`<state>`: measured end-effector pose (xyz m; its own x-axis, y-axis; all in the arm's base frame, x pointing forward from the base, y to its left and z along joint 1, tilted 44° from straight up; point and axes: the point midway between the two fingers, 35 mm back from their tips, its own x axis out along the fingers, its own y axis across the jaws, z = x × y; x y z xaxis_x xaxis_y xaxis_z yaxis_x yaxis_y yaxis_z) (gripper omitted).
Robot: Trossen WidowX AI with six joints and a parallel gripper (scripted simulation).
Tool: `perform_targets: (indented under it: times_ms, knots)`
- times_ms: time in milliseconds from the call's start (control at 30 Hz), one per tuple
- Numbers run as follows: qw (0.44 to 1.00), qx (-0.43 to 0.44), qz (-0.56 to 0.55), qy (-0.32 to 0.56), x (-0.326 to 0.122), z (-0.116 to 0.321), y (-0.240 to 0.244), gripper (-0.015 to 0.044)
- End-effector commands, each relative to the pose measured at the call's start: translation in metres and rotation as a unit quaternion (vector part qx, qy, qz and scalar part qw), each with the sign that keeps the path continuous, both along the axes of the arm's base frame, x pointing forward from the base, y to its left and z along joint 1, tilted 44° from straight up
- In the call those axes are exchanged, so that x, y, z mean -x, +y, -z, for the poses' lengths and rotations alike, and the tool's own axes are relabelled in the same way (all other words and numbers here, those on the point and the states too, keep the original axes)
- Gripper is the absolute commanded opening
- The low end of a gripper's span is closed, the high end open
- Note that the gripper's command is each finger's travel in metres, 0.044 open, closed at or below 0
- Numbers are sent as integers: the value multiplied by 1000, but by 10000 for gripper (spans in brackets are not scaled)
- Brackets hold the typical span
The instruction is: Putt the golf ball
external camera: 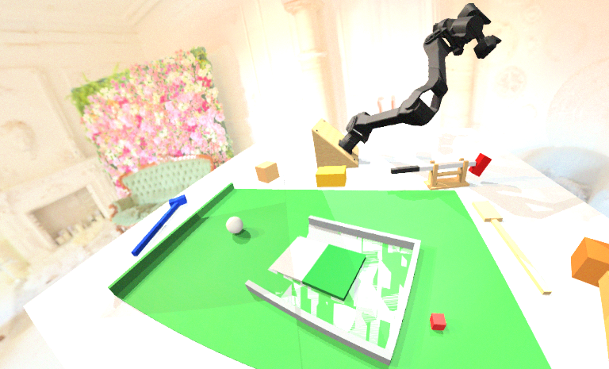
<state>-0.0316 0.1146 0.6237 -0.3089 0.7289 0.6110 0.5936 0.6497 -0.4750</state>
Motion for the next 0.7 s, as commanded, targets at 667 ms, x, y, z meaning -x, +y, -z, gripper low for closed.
perform_targets:
  times_ms: [667]
  knots:
    - [751,-589,18,-299,149,32,-226,440]
